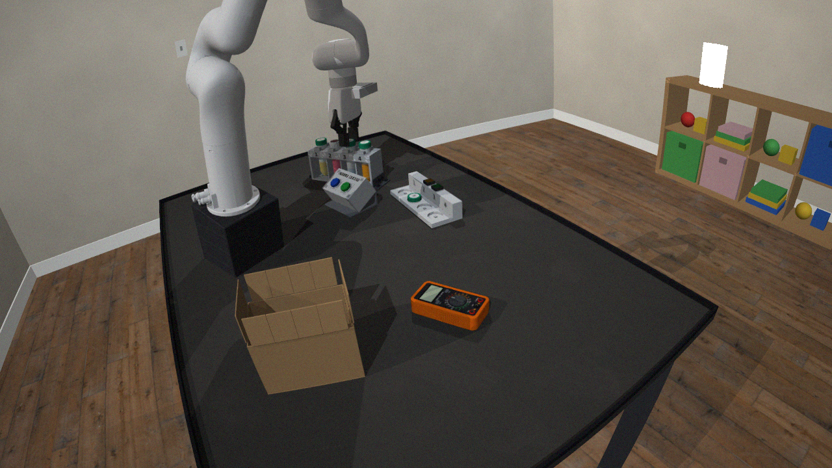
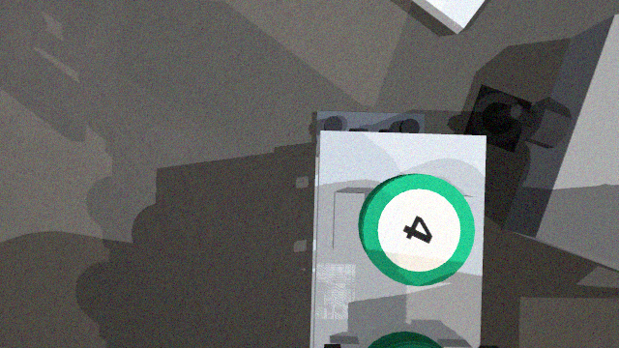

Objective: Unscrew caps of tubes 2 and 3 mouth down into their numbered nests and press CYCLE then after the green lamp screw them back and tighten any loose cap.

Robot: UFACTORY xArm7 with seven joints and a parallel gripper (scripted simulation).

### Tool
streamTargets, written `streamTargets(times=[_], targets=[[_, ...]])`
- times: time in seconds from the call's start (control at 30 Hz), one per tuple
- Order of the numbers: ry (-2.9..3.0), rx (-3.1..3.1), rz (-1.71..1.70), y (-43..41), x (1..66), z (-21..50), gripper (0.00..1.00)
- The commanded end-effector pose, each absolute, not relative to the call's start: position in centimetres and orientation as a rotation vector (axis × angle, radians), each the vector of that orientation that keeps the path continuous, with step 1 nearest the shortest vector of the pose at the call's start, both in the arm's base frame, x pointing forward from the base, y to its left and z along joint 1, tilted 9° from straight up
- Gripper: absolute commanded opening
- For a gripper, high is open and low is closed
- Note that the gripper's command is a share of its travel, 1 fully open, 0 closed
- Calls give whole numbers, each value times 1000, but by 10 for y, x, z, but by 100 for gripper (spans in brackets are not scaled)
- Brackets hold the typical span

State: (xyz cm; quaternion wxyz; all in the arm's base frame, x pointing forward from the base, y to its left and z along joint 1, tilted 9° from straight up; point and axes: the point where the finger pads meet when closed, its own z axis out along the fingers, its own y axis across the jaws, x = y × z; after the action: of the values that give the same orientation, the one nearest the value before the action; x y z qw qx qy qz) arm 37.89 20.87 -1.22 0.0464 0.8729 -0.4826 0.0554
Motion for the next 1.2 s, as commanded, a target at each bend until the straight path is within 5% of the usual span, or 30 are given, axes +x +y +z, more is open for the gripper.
streamTargets(times=[0.0,0.33,0.37,1.17], targets=[[-1499,2652,184,210,380,-9,46],[-1499,2652,184,210,380,-7,46],[-1499,2652,184,210,380,-7,0],[-1499,2652,184,213,379,16,0]])
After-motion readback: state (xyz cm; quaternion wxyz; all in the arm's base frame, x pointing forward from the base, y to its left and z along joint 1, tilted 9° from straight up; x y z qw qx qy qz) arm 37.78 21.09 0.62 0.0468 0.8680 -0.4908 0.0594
